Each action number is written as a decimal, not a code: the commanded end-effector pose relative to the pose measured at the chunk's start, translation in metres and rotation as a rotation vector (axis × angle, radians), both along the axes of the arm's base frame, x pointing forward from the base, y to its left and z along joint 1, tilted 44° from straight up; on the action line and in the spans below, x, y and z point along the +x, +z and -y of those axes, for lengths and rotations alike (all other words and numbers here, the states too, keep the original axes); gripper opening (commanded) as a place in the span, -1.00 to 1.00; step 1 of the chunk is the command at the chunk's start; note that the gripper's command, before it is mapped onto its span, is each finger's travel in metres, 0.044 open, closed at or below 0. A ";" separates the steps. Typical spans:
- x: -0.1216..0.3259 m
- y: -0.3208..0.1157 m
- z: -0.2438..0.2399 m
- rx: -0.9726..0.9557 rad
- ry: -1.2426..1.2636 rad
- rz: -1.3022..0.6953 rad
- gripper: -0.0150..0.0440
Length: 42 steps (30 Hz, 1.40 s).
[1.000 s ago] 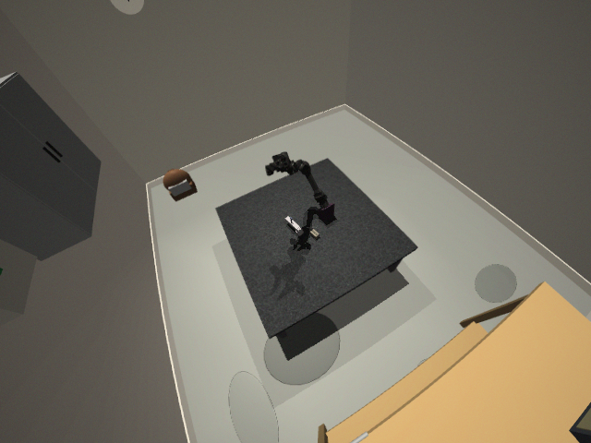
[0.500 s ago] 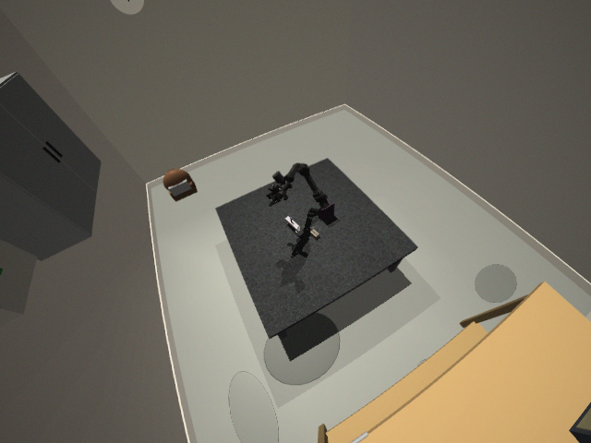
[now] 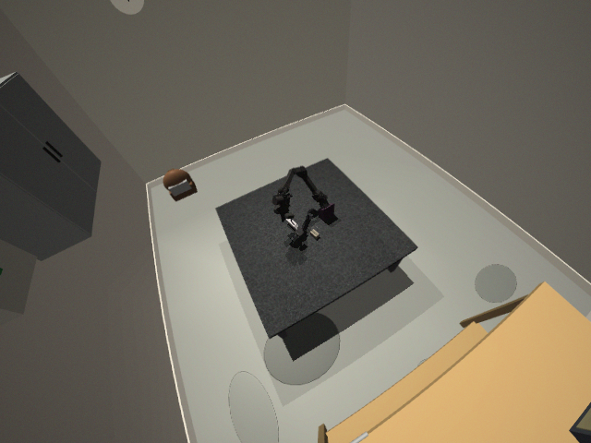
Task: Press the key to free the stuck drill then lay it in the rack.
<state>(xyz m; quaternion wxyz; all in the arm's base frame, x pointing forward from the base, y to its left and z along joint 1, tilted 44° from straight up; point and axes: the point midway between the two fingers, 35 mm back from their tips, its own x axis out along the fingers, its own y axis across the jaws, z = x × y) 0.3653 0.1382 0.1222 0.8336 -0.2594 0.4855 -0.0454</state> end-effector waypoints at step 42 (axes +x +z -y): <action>-0.064 -0.039 0.122 -0.363 -0.224 -0.374 -0.49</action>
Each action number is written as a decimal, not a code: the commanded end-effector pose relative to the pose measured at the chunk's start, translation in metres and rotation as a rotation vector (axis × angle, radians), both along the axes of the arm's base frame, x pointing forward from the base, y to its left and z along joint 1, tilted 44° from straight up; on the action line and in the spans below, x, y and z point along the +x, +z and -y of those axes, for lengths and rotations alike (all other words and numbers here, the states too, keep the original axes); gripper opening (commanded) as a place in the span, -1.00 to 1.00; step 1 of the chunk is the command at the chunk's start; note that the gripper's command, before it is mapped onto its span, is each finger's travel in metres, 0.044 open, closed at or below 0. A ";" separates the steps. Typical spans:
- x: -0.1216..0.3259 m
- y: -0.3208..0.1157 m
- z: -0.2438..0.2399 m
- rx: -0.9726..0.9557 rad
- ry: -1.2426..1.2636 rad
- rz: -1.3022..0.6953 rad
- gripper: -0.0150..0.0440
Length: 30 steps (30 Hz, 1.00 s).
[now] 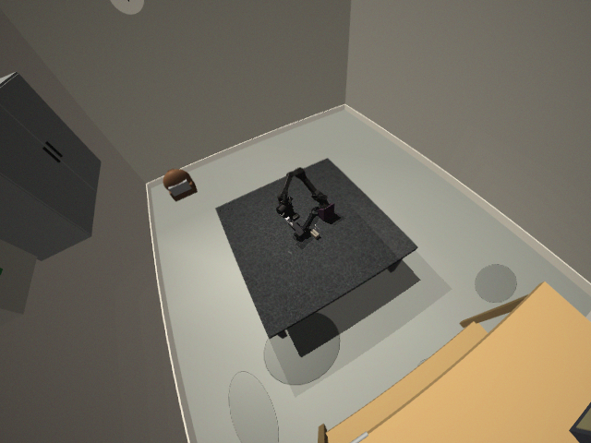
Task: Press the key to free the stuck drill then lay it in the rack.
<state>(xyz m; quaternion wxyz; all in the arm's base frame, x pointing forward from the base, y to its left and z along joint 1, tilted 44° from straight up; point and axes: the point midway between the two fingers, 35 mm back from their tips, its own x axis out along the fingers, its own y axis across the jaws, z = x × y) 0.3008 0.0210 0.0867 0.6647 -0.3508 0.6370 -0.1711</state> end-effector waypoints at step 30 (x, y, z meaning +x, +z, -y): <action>-0.003 -0.008 0.013 -0.011 -0.006 -0.010 -0.49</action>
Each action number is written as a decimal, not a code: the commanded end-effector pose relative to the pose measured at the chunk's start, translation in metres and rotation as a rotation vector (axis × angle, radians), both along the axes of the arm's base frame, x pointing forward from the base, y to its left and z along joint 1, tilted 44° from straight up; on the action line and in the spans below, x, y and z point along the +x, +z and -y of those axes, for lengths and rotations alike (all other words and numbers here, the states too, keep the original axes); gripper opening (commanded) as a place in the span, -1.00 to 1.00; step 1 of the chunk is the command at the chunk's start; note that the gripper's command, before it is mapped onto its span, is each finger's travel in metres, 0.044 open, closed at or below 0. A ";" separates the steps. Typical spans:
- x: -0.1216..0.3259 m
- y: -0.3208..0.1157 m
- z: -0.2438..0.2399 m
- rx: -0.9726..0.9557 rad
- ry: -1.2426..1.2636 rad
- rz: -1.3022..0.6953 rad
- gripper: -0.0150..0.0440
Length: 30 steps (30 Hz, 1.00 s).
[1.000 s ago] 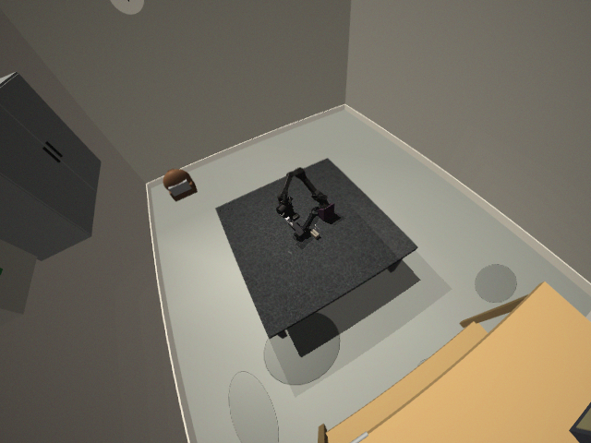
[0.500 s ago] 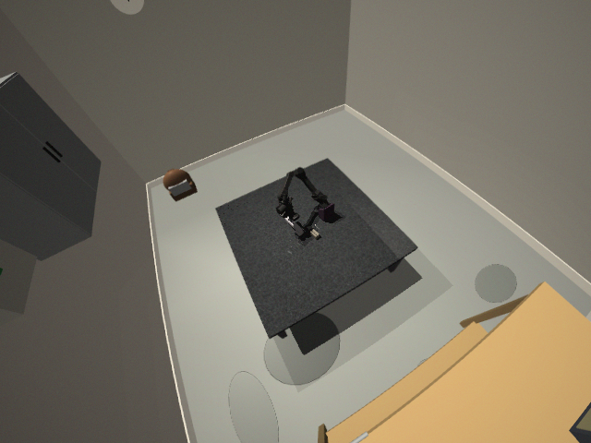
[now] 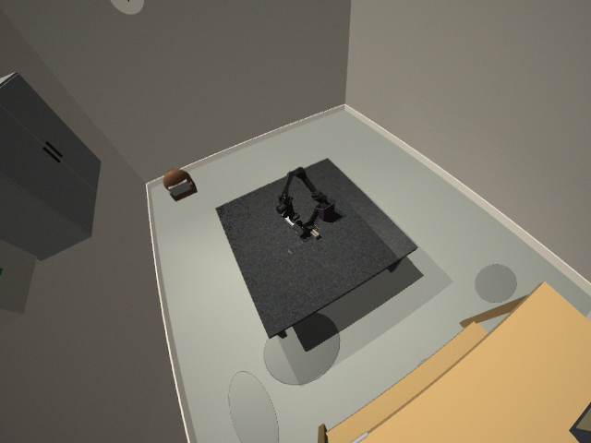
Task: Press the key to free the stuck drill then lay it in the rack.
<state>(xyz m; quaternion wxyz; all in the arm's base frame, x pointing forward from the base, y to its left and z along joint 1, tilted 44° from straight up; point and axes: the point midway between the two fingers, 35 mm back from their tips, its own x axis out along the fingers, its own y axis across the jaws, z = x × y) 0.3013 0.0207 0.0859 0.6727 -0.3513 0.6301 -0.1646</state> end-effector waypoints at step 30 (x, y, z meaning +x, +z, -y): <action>-0.003 -0.012 0.020 -0.022 -0.023 -0.024 -0.49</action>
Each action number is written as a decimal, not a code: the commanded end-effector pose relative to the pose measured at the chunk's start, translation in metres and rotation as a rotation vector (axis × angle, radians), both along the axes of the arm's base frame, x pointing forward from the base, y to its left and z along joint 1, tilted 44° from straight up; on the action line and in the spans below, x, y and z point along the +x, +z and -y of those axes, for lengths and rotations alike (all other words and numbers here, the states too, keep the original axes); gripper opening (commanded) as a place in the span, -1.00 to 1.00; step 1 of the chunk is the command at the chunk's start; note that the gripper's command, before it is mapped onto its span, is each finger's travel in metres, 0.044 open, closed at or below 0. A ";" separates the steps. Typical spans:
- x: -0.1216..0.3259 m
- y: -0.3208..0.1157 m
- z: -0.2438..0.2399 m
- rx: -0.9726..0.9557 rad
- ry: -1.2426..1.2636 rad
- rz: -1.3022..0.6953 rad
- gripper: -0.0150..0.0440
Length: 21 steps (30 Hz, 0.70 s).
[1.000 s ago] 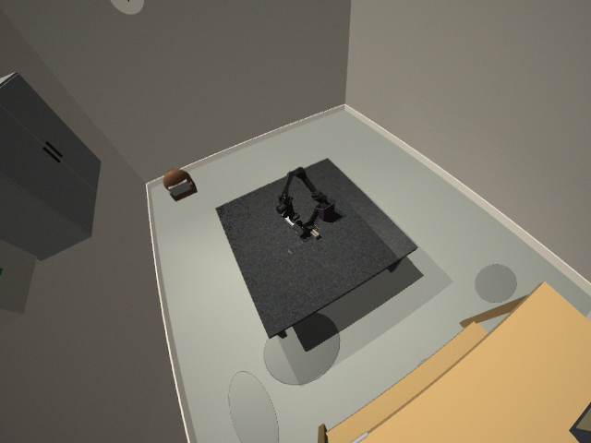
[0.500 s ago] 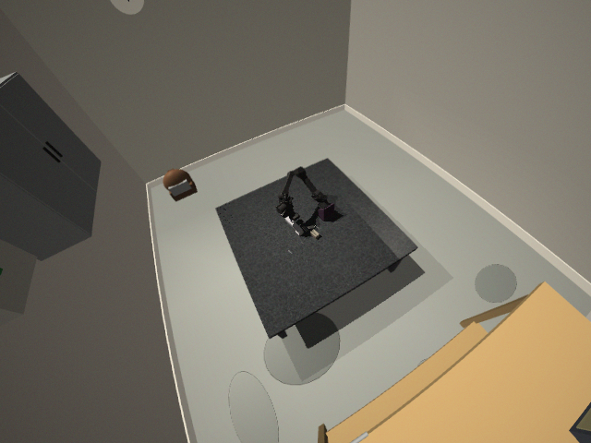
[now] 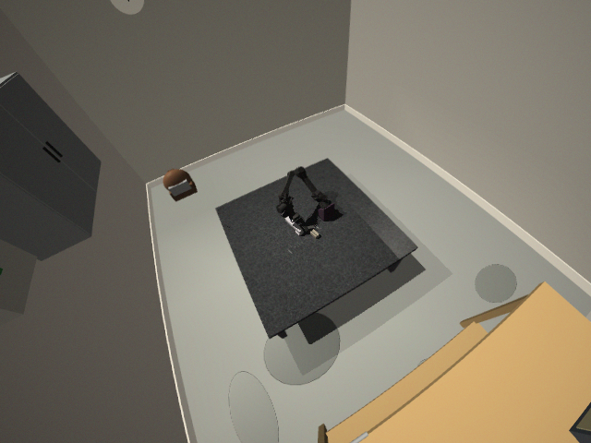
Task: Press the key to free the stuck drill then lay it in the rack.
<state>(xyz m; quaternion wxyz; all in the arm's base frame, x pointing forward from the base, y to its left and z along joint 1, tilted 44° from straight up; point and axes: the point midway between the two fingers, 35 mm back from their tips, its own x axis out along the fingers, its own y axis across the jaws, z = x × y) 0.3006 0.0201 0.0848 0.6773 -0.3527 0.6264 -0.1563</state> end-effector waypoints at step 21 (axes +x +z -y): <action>-0.001 -0.014 0.024 -0.033 -0.040 -0.029 -0.49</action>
